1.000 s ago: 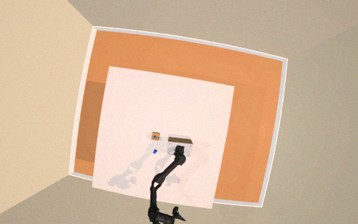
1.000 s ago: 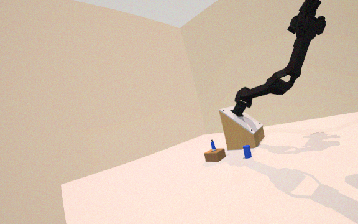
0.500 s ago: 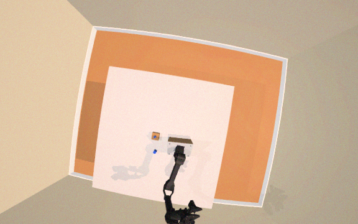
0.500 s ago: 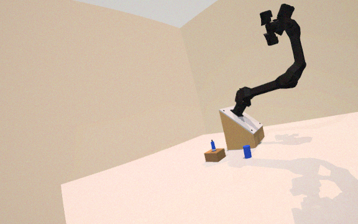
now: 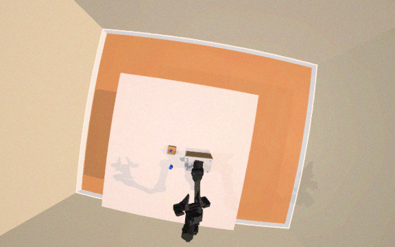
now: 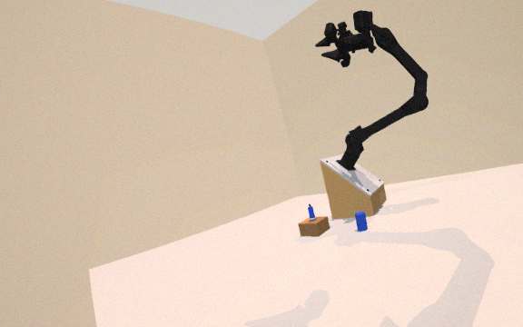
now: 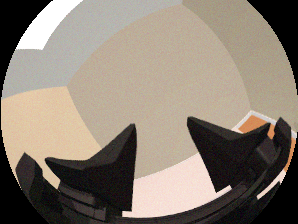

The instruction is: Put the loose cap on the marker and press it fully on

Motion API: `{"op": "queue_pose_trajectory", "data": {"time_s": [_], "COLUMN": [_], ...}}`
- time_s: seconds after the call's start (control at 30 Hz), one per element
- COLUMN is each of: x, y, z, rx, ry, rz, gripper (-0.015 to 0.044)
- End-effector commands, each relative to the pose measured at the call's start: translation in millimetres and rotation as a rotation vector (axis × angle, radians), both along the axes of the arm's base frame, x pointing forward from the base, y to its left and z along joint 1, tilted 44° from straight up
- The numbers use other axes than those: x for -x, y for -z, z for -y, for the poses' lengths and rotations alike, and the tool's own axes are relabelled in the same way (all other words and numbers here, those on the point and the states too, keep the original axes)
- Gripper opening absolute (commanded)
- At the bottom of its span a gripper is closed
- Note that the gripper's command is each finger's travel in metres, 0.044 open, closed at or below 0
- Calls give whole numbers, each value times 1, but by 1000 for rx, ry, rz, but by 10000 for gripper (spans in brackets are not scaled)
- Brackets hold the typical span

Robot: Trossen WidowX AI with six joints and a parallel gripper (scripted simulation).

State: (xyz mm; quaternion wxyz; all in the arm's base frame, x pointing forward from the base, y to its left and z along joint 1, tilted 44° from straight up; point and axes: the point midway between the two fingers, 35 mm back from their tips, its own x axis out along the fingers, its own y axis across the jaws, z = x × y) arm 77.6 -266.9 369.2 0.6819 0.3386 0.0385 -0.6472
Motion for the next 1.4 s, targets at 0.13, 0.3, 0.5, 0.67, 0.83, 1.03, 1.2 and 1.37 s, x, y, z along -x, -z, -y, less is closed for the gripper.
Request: {"op": "queue_pose_trajectory", "data": {"time_s": [0.13,0.3,0.5,0.67,0.83,1.03,1.2,1.37], "x": [-118,-173,-213,-219,-201,-148,-133,-133], "y": [84,132,187,229,266,302,310,311], "z": [-29,-78,-159,-233,-310,-390,-406,-407], "rx": [-206,-314,-439,-546,-668,-845,-893,-893], "ry": [-558,-893,-1286,-1602,-1917,-2273,-2353,-2353], "rz": [-131,-203,-287,-353,-417,-489,-506,-506], "gripper": [248,248,248,248,248,248,248,248]}}
